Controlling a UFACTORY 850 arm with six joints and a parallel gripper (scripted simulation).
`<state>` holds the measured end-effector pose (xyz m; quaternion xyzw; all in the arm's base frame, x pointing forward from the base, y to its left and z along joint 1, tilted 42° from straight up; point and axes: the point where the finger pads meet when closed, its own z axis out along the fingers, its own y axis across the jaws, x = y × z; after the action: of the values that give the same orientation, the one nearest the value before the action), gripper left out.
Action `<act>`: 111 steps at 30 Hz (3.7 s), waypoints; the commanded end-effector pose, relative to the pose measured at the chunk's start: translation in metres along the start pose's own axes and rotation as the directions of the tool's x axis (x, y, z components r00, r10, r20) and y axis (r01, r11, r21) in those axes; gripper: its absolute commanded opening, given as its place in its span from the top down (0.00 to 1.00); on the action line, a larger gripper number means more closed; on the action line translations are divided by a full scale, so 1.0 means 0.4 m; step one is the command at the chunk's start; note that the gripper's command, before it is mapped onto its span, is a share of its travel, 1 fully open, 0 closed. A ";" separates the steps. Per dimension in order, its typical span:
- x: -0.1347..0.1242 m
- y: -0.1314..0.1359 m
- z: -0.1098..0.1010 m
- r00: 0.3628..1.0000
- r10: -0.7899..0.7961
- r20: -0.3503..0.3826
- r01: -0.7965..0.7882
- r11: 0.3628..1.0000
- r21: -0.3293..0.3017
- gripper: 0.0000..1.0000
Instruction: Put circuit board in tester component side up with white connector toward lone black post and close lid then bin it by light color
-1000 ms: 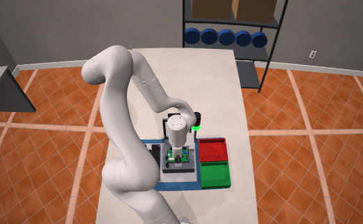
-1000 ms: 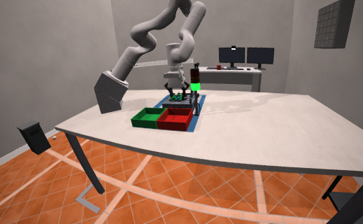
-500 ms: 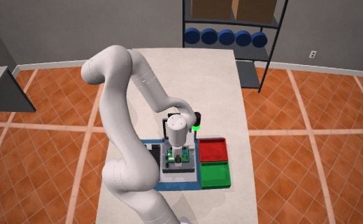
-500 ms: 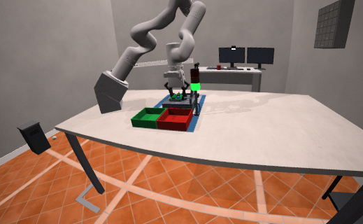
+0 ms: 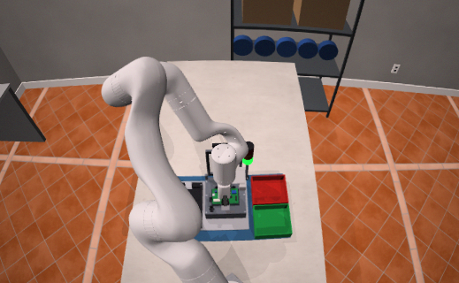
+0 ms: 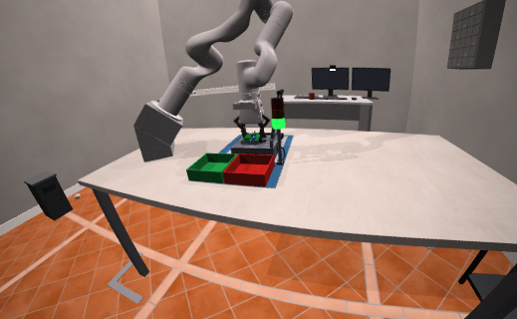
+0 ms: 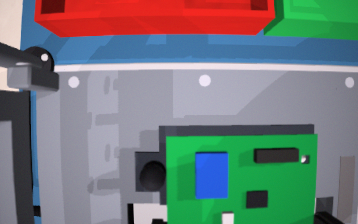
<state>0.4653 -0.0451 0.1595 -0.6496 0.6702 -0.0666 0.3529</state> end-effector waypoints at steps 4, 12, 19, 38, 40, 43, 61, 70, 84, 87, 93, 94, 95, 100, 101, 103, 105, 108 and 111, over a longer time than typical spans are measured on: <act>0.000 -0.001 -0.005 1.000 0.000 0.000 0.000 1.000 0.001 0.21; 0.000 -0.001 -0.010 1.000 0.000 0.000 0.000 1.000 0.001 0.21; 0.000 -0.001 -0.012 1.000 0.000 0.000 0.000 1.000 0.001 0.21; 0.000 -0.001 -0.023 1.000 0.000 0.000 0.000 1.000 0.001 0.21; 0.000 -0.001 -0.025 1.000 0.000 0.000 0.000 1.000 0.001 0.21; 0.000 -0.001 -0.026 1.000 0.000 0.000 0.000 1.000 0.001 0.21; 0.000 -0.001 -0.053 1.000 0.000 0.000 0.000 1.000 0.001 0.21; 0.000 -0.001 -0.114 1.000 0.000 0.000 0.000 1.000 0.001 0.21; 0.000 -0.001 -0.216 1.000 0.000 0.000 0.000 1.000 0.001 0.21; 0.000 -0.001 -0.226 1.000 0.000 0.000 0.000 1.000 0.001 0.21; 0.000 -0.001 -0.231 1.000 0.000 0.000 0.000 1.000 0.001 0.21; 0.000 -0.001 -0.231 1.000 0.000 0.000 0.000 1.000 0.001 0.21; 0.000 -0.001 -0.231 1.000 0.000 0.000 0.000 1.000 0.001 0.21; 0.001 -0.001 -0.230 1.000 0.000 0.000 0.000 1.000 0.001 0.21; 0.001 -0.001 -0.230 1.000 0.000 0.000 0.000 1.000 0.001 0.21; 0.002 0.000 -0.230 1.000 0.000 0.000 0.000 1.000 0.001 0.21; 0.005 0.002 -0.229 1.000 0.000 0.000 0.000 1.000 0.001 0.21; 0.014 0.007 -0.226 1.000 0.000 0.000 0.000 1.000 0.001 0.21; 0.030 0.015 -0.221 1.000 0.000 0.000 0.000 1.000 0.001 0.21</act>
<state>0.4126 -0.0834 0.2221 -0.6496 0.6702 -0.0664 0.3528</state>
